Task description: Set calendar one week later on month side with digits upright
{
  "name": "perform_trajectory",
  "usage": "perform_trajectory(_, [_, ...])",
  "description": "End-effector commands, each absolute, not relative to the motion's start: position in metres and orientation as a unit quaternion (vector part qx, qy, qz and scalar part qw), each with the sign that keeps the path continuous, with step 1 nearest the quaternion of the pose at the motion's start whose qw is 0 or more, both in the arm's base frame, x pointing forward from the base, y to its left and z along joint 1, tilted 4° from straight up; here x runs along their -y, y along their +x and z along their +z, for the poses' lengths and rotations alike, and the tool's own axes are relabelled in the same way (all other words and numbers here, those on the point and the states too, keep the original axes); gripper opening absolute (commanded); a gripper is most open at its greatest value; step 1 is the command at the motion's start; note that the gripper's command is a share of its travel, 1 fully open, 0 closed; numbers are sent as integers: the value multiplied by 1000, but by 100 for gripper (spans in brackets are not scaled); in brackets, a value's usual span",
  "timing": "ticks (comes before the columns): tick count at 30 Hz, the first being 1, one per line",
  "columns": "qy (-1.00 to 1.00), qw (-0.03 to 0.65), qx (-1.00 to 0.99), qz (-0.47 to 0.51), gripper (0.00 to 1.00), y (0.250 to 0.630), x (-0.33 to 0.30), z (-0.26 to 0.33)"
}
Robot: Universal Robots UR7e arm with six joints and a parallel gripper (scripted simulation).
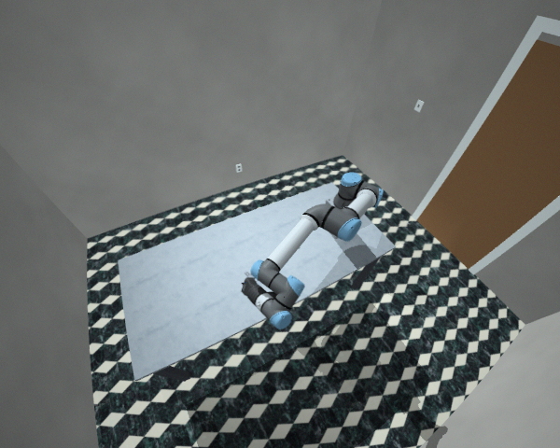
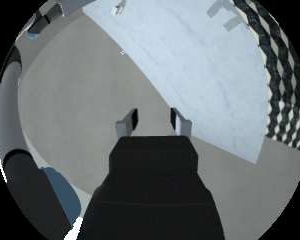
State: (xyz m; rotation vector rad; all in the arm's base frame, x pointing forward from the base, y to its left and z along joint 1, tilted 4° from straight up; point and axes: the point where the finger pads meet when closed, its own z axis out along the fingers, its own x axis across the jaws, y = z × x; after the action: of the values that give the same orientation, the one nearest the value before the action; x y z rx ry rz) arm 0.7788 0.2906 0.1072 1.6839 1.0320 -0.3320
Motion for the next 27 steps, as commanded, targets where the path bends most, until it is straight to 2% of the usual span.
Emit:
perform_trajectory(1, [710, 536, -434, -142, 100, 779, -287, 108])
perform_trajectory(18, [726, 494, -445, -176, 100, 777, -242, 91])
perform_trajectory(27, [742, 443, -459, -206, 100, 768, -194, 73])
